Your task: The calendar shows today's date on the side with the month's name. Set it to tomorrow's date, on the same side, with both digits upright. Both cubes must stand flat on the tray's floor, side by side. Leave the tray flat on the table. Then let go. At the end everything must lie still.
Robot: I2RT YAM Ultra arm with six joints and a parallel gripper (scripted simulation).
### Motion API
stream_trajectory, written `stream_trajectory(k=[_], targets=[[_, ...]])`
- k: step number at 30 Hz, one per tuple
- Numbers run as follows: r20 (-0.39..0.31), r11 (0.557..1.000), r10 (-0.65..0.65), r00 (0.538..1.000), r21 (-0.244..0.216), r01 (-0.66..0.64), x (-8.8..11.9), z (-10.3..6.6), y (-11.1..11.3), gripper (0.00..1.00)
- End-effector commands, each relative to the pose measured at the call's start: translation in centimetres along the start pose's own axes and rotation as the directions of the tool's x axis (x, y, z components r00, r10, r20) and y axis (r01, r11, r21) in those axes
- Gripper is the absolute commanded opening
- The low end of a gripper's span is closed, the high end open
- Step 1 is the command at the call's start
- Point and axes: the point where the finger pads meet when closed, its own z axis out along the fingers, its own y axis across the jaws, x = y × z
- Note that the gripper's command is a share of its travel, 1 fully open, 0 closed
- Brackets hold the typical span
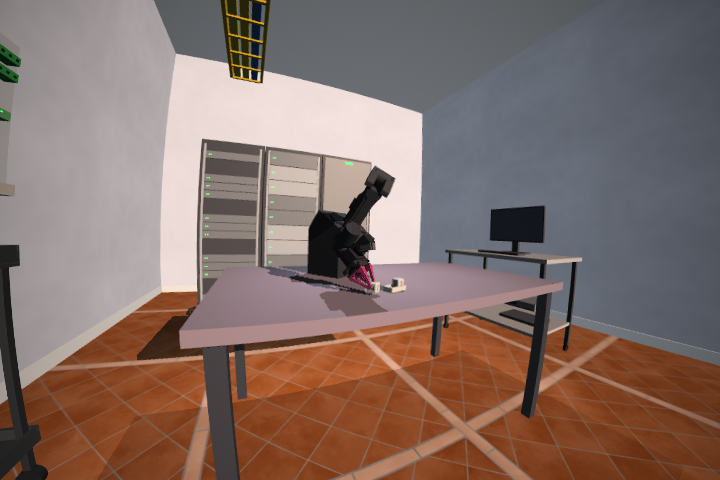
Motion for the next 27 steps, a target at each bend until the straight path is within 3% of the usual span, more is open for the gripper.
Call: stream_trajectory(k=[1, 27], targets=[[0.000, 1.000, 0.004, 1.000, 0.004, -0.004, 0.40, 0.20, -0.30, 0.27], [0.005, 1.000, -0.002, 1.000, 0.008, 0.002, 0.87, 0.87, -0.51, 0.27]])
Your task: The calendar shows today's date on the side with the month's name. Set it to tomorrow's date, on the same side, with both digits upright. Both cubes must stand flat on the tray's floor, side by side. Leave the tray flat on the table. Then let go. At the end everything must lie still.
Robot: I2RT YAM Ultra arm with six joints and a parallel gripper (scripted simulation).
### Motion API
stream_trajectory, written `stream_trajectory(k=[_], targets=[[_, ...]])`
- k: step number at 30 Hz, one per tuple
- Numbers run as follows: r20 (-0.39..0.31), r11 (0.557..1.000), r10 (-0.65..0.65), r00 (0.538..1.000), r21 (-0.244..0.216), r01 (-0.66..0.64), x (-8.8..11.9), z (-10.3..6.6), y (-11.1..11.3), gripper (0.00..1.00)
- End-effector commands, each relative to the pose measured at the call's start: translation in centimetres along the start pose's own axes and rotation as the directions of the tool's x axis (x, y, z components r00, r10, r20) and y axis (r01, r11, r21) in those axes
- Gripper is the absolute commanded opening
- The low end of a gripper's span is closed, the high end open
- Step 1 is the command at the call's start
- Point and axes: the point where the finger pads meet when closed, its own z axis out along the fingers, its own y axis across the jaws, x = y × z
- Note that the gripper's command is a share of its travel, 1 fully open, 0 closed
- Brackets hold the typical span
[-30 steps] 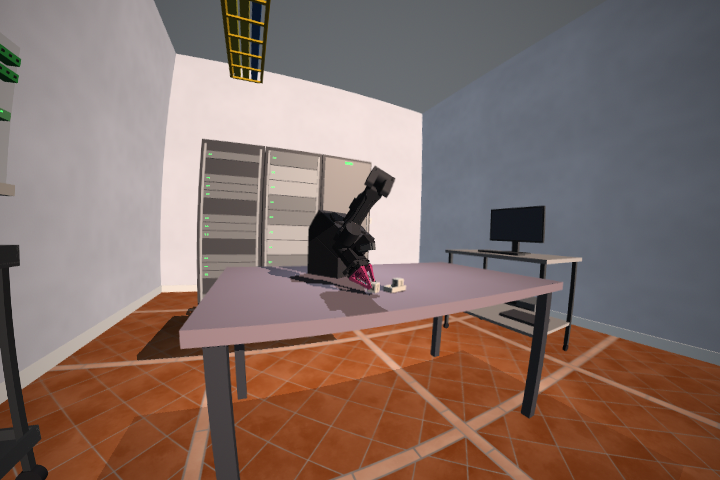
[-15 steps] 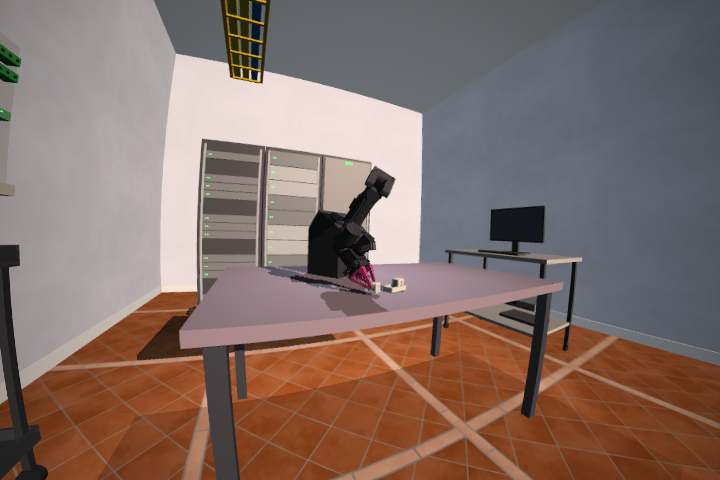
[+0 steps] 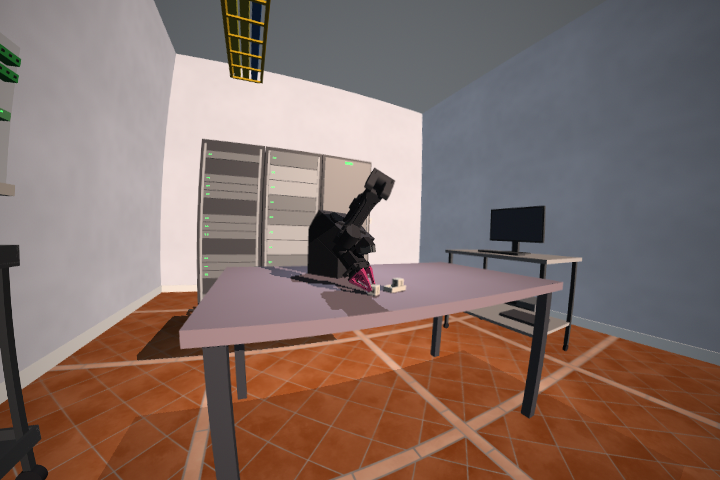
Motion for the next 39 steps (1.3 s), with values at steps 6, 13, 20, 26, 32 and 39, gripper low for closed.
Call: stream_trajectory(k=[6, 13, 20, 26, 32, 39], targets=[[-0.002, 1.000, 0.007, 1.000, 0.006, -0.007, 0.58, 0.18, -0.25, 0.27], [-0.001, 1.000, 0.006, 1.000, 0.005, -0.006, 0.56, 0.23, -0.27, 0.27], [-0.001, 1.000, 0.006, 1.000, 0.005, -0.006, 0.56, 0.23, -0.27, 0.27], [-0.001, 1.000, 0.006, 1.000, 0.005, -0.006, 0.56, 0.23, -0.27, 0.27], [-0.001, 1.000, 0.006, 1.000, 0.005, -0.006, 0.56, 0.23, -0.27, 0.27], [-0.001, 1.000, 0.006, 1.000, 0.005, -0.006, 0.56, 0.23, -0.27, 0.27]])
